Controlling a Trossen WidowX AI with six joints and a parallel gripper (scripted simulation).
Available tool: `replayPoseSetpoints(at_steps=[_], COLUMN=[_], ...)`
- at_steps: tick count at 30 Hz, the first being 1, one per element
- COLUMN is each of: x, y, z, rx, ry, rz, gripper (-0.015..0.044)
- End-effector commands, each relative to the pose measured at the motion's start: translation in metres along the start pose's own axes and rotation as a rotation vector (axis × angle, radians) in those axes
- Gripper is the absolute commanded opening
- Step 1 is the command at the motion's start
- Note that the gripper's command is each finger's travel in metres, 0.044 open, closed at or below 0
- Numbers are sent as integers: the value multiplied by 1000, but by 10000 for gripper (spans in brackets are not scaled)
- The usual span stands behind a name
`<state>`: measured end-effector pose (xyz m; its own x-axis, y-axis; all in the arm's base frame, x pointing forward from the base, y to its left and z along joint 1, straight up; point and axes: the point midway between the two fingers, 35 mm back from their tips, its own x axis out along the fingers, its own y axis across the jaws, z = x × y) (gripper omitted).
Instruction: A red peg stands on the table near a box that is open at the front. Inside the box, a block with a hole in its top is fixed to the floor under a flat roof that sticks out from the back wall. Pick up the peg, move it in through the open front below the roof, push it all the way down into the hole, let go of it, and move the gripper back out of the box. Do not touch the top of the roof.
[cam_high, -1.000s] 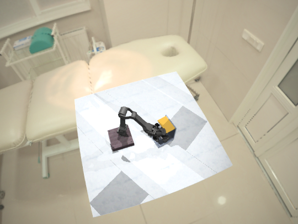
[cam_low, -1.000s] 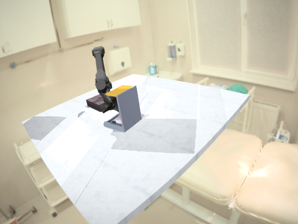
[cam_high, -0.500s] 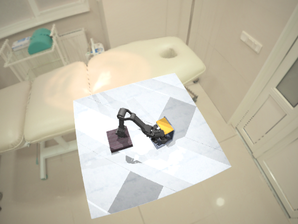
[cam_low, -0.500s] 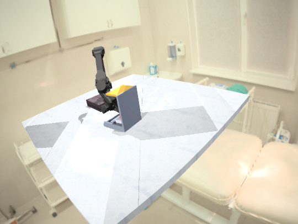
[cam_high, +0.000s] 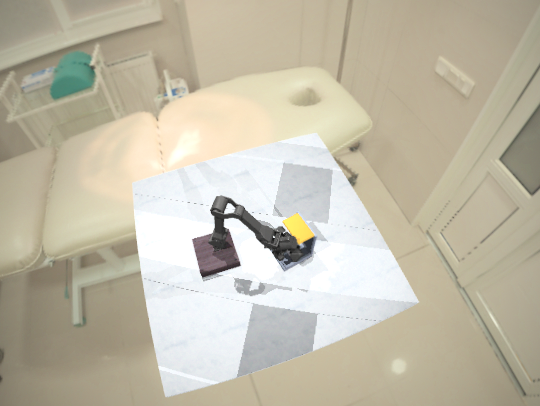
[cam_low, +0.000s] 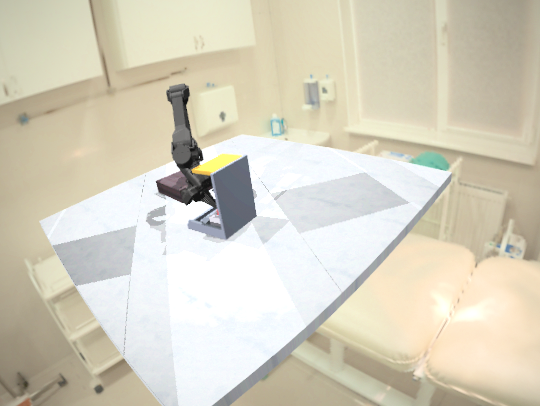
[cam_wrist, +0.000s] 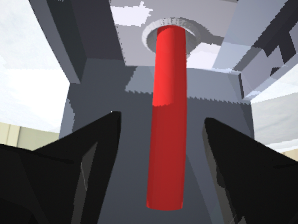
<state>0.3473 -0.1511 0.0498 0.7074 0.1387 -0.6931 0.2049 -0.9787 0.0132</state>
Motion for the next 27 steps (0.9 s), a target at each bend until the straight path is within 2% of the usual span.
replayPoseSetpoints(at_steps=[1,21,27], x=[-10,-47,-49], y=[2,0,0], z=[-8,-21,-21], rx=[-13,1,1], ry=[11,-6,-7], rz=[5,-1,-2], gripper=[220,220,220])
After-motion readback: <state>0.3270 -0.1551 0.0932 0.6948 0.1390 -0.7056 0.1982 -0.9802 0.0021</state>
